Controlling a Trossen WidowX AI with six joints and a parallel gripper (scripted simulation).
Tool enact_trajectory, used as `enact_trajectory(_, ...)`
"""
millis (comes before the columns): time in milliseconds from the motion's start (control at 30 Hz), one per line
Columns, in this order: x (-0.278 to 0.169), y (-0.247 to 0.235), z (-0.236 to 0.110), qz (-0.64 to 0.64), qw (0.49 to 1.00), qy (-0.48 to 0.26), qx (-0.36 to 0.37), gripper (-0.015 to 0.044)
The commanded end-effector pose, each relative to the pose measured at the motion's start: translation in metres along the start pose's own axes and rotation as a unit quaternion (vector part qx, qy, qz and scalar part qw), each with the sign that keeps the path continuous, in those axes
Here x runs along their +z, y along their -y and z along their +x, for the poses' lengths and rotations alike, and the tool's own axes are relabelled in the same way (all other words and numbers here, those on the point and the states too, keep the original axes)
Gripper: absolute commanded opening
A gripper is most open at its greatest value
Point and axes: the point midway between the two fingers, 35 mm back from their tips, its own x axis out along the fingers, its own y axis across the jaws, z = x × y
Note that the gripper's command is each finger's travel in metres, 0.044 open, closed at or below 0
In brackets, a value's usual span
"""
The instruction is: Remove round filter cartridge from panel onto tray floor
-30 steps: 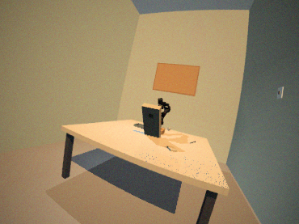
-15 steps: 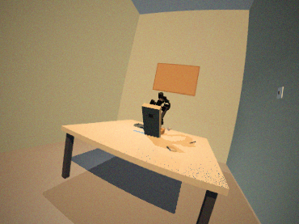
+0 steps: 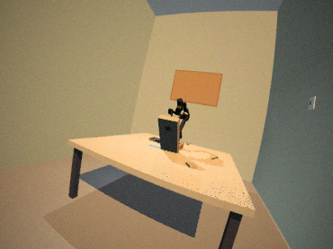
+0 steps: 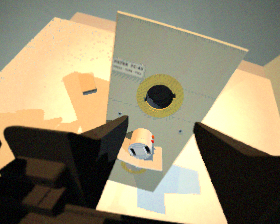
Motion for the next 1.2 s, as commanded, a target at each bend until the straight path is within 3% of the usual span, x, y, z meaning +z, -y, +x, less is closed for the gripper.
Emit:
enact_trajectory(0, -0.052, -0.013, 0.029, 0.073, 0.992, -0.106, 0.014, 0.0305)
enact_trajectory(100, -0.074, -0.018, 0.036, 0.105, 0.983, -0.147, 0.013, 0.0305)
enact_trajectory(1167, -0.087, -0.021, 0.082, 0.105, 0.984, -0.146, 0.013, 0.0305)
